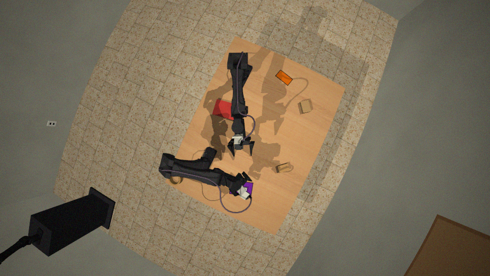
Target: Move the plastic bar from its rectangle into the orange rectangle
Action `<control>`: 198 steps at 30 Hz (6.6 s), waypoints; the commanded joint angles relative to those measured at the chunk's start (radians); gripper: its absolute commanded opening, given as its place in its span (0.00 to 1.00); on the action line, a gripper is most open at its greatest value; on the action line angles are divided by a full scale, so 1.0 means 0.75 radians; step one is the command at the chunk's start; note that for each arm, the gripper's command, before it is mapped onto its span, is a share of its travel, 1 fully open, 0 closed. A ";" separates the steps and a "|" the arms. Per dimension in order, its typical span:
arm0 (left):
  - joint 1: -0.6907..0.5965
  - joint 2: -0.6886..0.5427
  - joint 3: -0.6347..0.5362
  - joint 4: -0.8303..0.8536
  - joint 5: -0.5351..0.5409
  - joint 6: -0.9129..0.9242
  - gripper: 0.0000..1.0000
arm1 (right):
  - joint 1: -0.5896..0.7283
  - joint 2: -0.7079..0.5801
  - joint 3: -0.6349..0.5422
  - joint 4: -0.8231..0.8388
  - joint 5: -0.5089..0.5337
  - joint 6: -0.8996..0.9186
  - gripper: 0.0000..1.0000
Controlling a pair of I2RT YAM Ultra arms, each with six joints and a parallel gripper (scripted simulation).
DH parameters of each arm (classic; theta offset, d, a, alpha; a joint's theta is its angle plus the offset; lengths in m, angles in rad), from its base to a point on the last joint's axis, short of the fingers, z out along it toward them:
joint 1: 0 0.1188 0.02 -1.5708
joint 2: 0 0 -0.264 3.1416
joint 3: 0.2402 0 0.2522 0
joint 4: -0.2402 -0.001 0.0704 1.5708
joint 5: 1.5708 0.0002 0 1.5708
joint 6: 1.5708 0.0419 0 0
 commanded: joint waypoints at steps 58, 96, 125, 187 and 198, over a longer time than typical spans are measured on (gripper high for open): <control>0.009 -0.010 0.060 0.009 0.061 0.025 1.00 | -0.819 0.218 -0.383 0.531 -0.751 -1.131 0.53; 0.009 -0.010 0.060 0.009 0.061 0.025 1.00 | -1.045 0.635 -0.294 0.509 -1.043 -1.425 0.53; 0.009 -0.010 0.060 0.009 0.061 0.025 1.00 | -0.993 0.744 -0.299 0.642 -1.028 -1.372 0.36; 0.258 -1.477 -0.538 -1.058 -0.011 0.001 1.00 | -1.008 0.358 -0.094 0.054 -1.029 -1.384 0.25; 0.320 -1.985 -0.684 -1.287 -0.017 0.002 1.00 | -0.763 0.186 -0.215 0.160 -0.832 -0.990 0.25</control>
